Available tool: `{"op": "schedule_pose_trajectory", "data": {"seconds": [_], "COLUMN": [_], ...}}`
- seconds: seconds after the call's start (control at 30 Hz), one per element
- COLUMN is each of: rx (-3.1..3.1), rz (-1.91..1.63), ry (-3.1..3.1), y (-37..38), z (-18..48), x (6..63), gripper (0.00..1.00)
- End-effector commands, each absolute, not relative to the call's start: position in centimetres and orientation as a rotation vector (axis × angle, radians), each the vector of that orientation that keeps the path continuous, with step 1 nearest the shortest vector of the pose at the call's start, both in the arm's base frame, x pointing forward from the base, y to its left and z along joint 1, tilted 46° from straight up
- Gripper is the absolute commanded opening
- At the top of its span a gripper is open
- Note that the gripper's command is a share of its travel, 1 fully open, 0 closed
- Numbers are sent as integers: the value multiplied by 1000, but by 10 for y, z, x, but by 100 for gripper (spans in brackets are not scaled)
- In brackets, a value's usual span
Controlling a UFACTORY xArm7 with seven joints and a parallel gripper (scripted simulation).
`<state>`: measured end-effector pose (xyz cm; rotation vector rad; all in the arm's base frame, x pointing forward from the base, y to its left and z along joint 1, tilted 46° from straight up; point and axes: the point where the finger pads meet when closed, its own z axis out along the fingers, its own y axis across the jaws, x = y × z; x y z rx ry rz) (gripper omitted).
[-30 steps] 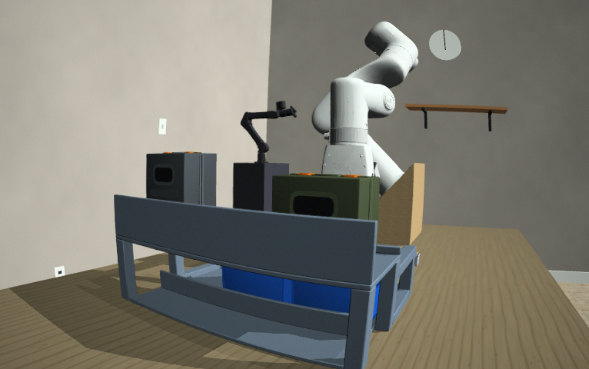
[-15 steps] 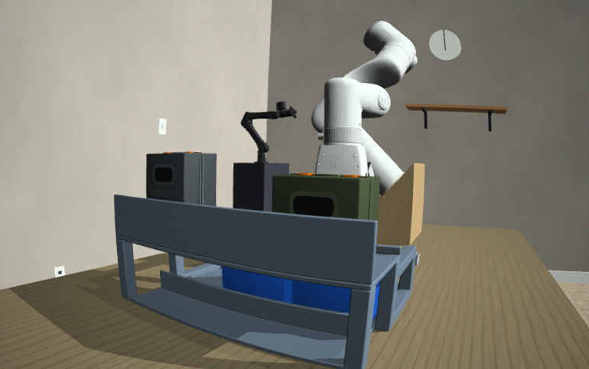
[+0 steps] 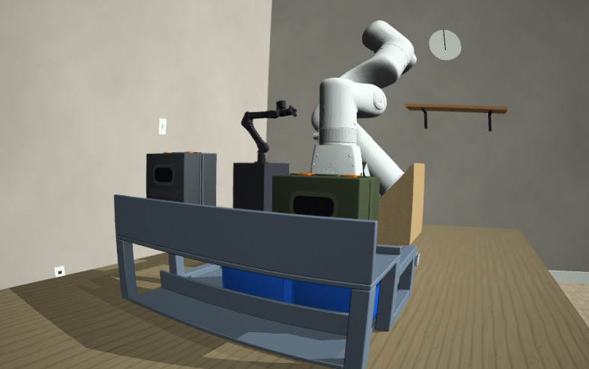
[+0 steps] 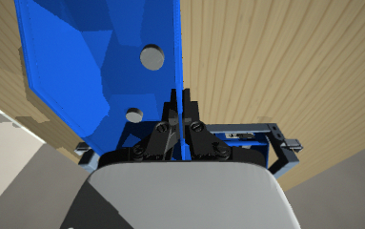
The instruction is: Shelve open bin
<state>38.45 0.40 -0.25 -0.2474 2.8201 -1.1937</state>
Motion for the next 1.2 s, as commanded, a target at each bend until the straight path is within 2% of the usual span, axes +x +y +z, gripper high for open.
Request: {"op": "schedule_pose_trajectory", "data": {"seconds": [0.0,1.17], "rx": [-249,-249], "rz": [-1190,-1190], "ry": [2818,2818], "y": [1,-20], "z": [3,24], "x": [387,392], "gripper": [0,0]}}
